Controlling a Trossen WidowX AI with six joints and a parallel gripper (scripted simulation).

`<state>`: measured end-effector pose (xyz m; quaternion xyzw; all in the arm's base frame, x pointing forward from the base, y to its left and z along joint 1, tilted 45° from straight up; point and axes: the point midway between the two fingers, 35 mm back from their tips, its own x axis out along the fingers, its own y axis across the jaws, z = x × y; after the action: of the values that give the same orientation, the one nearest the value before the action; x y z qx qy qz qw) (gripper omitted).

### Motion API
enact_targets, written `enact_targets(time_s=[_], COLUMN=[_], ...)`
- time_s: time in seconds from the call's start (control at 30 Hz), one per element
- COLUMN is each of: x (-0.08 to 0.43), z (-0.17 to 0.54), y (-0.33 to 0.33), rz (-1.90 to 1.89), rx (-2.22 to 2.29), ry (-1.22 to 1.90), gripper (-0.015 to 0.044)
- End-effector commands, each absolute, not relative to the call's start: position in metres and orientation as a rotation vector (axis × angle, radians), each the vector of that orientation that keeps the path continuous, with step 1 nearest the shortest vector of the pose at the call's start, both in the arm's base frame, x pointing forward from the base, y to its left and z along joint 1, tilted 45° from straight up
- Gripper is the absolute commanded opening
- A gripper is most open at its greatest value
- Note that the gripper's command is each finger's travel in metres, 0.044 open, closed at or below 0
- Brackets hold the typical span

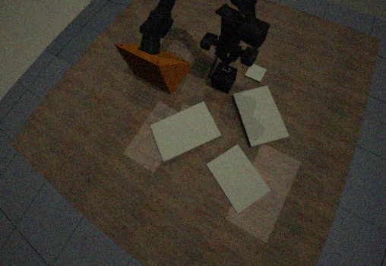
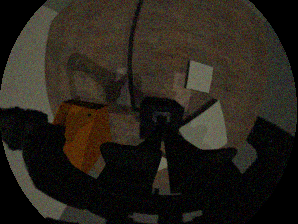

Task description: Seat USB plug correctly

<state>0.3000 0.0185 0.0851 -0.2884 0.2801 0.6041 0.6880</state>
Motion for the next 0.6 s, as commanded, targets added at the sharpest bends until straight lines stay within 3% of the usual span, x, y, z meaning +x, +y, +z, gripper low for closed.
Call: enact_targets(time_s=[0.0,0.57], x=[0.3003,0.3005], z=[0.0844,0.0833], y=[0.0205,0.0217], rz=[1.355,1.355], rx=[-0.644,-0.644], ry=[0.625,0.625], gripper=[0.0000,0.0000])
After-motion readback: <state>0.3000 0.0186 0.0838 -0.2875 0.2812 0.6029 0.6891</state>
